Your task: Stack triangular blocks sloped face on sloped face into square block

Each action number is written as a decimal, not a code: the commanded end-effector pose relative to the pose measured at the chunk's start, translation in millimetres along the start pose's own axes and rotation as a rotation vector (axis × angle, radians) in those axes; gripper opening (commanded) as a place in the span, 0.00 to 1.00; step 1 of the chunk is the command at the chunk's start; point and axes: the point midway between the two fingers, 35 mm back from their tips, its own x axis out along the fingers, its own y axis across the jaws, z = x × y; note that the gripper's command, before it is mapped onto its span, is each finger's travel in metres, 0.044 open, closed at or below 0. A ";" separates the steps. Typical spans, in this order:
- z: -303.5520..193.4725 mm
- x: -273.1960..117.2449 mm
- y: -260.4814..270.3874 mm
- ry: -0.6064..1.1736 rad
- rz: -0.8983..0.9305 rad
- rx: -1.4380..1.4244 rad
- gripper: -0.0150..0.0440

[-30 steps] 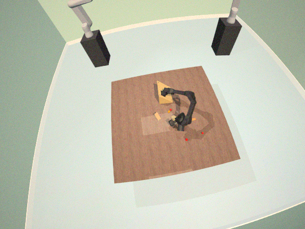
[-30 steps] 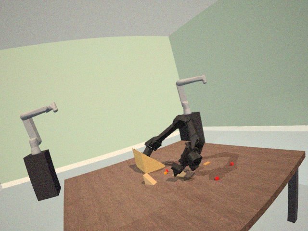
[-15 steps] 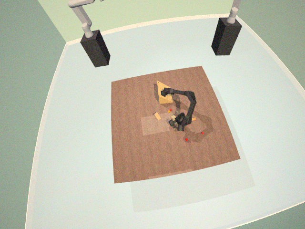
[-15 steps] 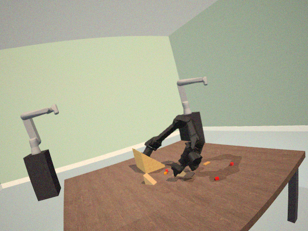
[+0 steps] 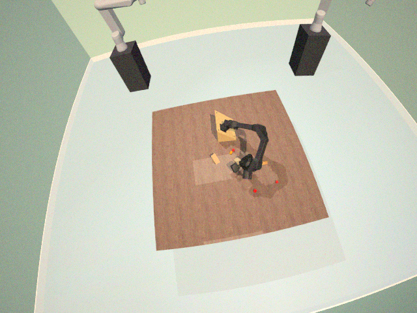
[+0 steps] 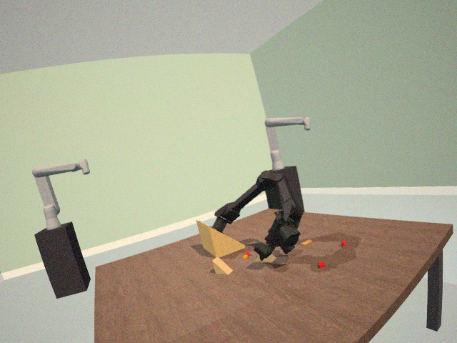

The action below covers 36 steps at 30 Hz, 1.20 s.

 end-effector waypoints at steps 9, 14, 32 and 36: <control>0.0 0.0 0.1 0.000 0.001 0.000 0.43; -1.5 -2.8 -0.1 -0.002 -0.001 0.001 0.25; -50.8 -73.1 -0.5 -0.043 -0.028 0.016 0.25; -58.8 -81.9 0.4 -0.047 -0.031 0.018 0.25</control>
